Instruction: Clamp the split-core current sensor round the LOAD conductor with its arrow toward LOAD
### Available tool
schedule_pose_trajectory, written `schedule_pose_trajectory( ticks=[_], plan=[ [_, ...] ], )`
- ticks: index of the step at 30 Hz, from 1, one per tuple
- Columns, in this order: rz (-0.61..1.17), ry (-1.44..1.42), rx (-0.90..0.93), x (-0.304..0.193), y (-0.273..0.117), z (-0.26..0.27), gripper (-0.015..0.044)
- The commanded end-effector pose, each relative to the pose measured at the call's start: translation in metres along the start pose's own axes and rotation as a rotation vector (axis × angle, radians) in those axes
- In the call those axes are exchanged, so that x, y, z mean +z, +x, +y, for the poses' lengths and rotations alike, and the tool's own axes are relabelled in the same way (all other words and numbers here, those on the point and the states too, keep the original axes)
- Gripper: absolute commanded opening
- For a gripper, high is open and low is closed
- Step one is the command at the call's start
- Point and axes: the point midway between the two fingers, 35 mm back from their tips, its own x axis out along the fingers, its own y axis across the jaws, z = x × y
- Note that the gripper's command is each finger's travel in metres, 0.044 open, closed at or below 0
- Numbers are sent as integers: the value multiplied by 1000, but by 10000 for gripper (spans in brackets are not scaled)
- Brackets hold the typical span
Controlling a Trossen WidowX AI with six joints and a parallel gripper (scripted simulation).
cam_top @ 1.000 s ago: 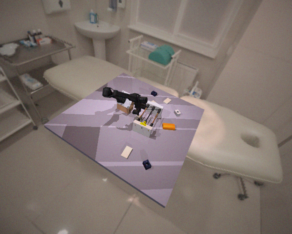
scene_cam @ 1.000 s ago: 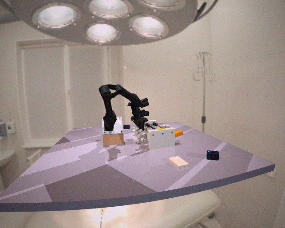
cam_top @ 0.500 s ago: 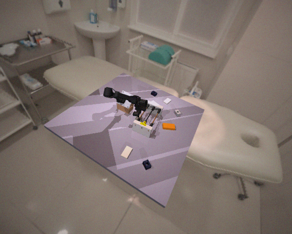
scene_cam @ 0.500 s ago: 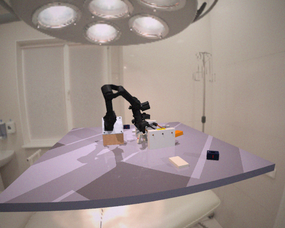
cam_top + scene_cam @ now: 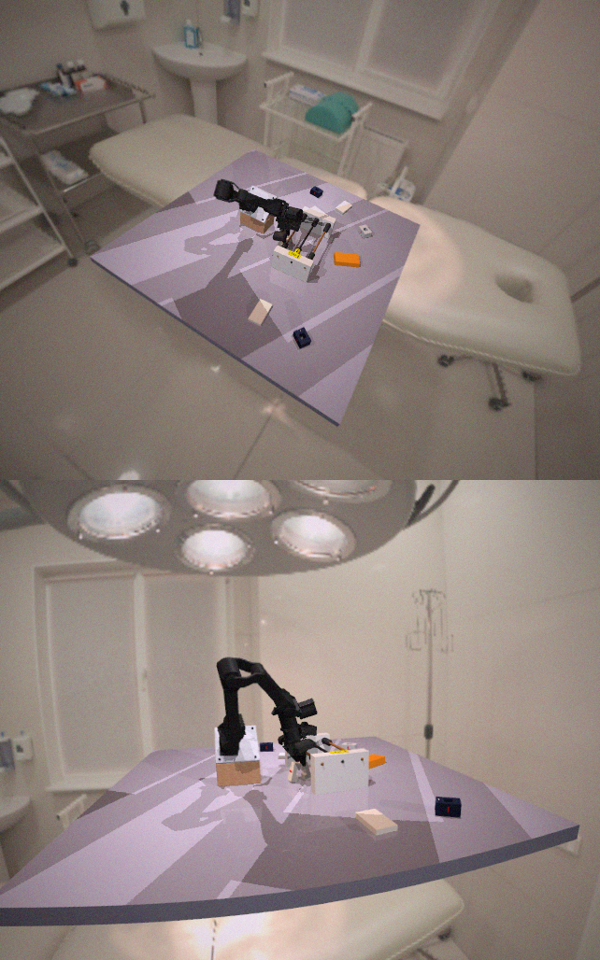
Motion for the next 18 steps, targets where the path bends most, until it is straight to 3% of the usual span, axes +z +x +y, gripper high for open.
schedule_pose_trajectory(
  ticks=[1, 15, 18],
  plan=[
    [-1, 1, 0, 0, -1, 0, 185],
    [-1, 1, 0, 0, -1, 0, 91],
    [5, -7, 4, 0, -2, 1, 13]
  ],
)
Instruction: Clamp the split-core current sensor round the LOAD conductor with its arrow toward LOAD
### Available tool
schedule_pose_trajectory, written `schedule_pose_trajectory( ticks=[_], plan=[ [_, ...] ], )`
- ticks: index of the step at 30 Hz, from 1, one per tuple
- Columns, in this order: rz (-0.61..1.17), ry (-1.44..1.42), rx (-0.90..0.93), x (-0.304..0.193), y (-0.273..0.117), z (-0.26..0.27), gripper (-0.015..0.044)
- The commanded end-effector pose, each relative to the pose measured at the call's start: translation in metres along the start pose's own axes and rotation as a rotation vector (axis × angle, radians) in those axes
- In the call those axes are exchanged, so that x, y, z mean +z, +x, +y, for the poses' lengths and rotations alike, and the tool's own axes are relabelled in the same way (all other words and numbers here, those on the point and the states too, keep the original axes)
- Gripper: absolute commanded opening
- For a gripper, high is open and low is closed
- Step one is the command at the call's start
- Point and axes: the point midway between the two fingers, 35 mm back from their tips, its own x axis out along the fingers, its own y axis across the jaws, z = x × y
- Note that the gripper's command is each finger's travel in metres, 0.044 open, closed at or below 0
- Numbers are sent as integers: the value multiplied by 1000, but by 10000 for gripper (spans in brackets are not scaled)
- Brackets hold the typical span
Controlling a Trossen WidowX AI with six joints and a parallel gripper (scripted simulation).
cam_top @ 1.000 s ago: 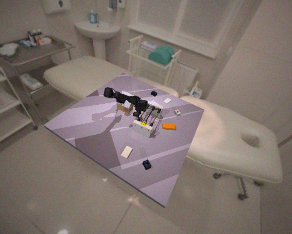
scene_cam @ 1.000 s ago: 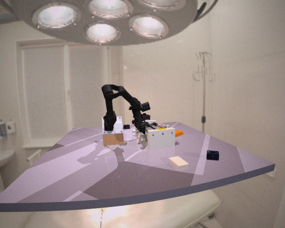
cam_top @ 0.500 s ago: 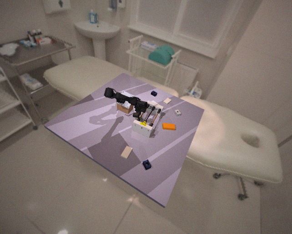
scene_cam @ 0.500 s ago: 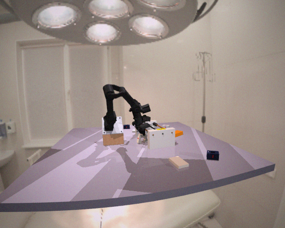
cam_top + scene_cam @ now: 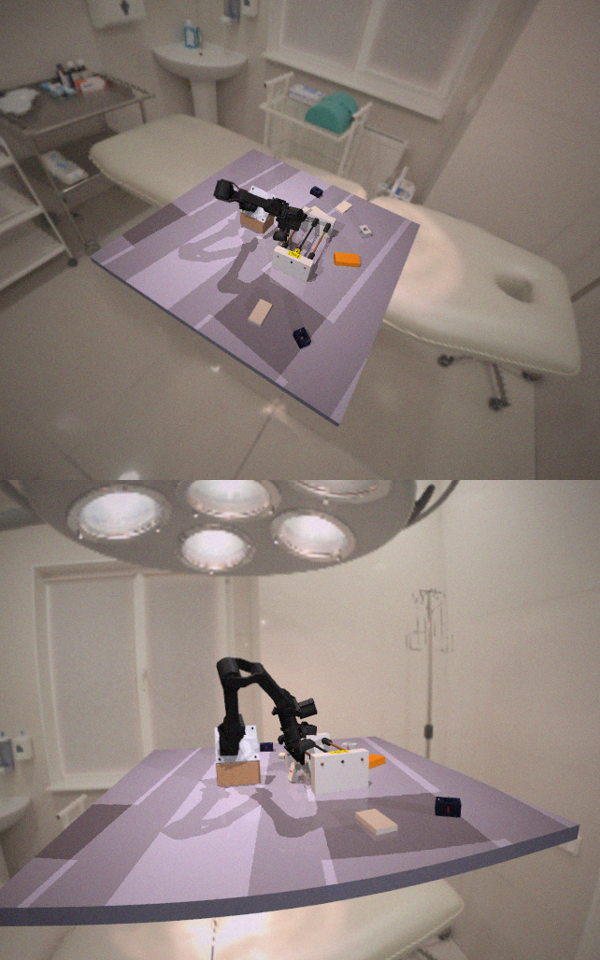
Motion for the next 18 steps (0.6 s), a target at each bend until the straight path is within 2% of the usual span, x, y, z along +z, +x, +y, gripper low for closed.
schedule_pose_trajectory(
  ticks=[1, 18],
  plan=[
    [8, -5, 0, -1, -2, 1, 0],
    [10, -8, 1, -53, -17, 7, 0]
  ],
)
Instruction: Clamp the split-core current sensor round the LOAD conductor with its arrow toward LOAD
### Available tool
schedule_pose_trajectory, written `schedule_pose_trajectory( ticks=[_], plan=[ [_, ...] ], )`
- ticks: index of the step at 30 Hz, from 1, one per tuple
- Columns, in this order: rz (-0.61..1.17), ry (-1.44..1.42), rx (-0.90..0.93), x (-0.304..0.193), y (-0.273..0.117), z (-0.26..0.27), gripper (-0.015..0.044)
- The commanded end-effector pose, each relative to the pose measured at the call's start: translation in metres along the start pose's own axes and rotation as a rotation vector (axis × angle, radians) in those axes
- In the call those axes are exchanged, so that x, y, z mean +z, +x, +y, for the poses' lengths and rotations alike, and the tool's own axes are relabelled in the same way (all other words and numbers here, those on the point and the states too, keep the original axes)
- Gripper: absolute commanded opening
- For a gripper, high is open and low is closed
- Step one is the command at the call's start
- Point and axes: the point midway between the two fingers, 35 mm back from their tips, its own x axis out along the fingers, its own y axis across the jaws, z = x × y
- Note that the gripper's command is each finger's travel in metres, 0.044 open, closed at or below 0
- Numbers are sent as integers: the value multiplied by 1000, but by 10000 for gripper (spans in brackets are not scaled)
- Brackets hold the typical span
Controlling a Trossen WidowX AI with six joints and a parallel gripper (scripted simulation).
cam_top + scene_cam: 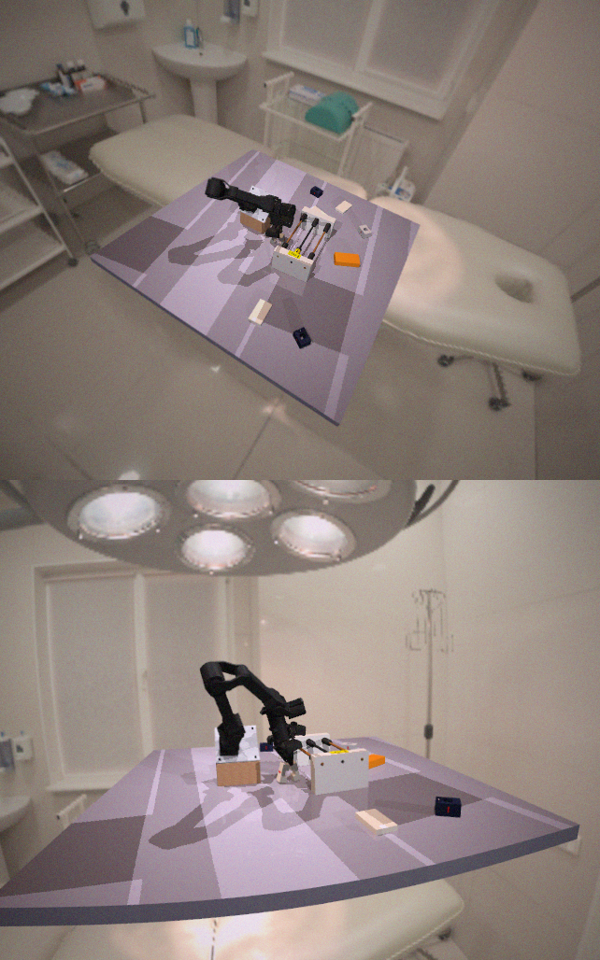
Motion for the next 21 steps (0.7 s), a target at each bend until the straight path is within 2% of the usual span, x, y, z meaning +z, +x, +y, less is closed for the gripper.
schedule_pose_trajectory(
  ticks=[1, 12, 21],
  plan=[
    [-2, 4, -4, -17, -4, 3, 0],
    [-2, 3, -4, -20, 0, 3, 0],
    [-2, 2, 0, -18, -2, 4, 236]
  ],
)
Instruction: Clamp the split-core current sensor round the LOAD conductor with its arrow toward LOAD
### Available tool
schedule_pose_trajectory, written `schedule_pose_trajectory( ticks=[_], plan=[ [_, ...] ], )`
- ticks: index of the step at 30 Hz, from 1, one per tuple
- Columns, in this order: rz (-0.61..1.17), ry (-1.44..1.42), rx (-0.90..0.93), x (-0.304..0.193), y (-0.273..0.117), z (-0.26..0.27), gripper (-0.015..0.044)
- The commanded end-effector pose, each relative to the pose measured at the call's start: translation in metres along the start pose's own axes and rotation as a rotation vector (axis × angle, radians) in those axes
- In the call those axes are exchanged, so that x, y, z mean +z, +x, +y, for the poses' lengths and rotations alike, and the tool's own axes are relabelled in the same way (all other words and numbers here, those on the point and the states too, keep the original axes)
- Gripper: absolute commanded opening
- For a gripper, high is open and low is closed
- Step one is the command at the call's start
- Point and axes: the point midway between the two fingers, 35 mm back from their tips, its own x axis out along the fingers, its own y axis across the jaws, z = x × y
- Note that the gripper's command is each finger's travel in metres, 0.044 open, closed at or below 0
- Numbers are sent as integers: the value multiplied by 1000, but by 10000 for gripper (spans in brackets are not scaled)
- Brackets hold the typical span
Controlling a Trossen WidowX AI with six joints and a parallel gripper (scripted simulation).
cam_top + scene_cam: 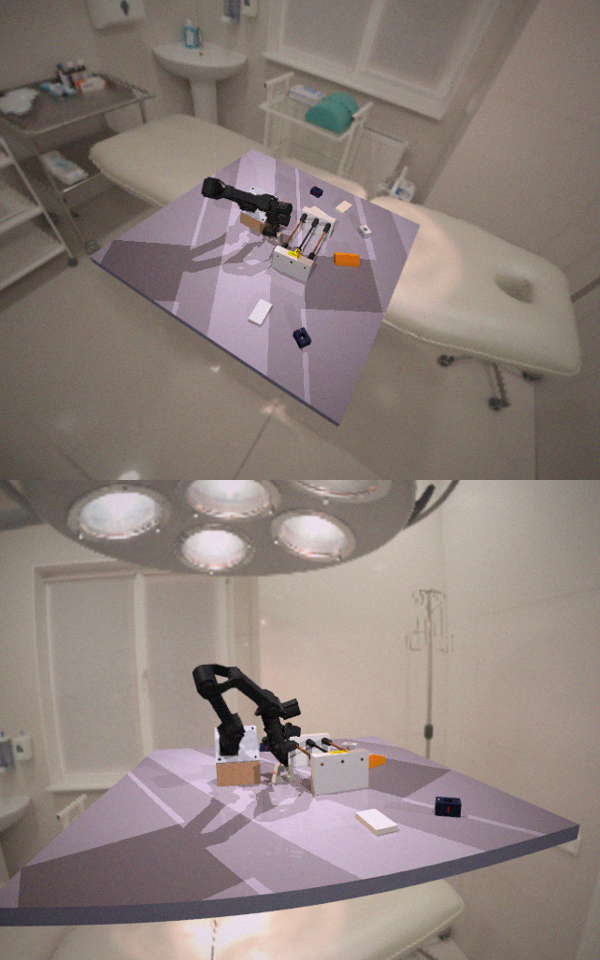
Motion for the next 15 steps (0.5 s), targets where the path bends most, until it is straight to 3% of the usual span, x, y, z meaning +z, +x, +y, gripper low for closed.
schedule_pose_trajectory(
  ticks=[1, 2, 7, 15],
  plan=[
    [1, -2, 0, 0, 0, 0, 263],
    [1, -2, 0, 0, 0, 0, 289],
    [1, -2, 1, 0, -2, 0, 290],
    [2, -2, 0, -3, -56, 0, 290]
  ],
)
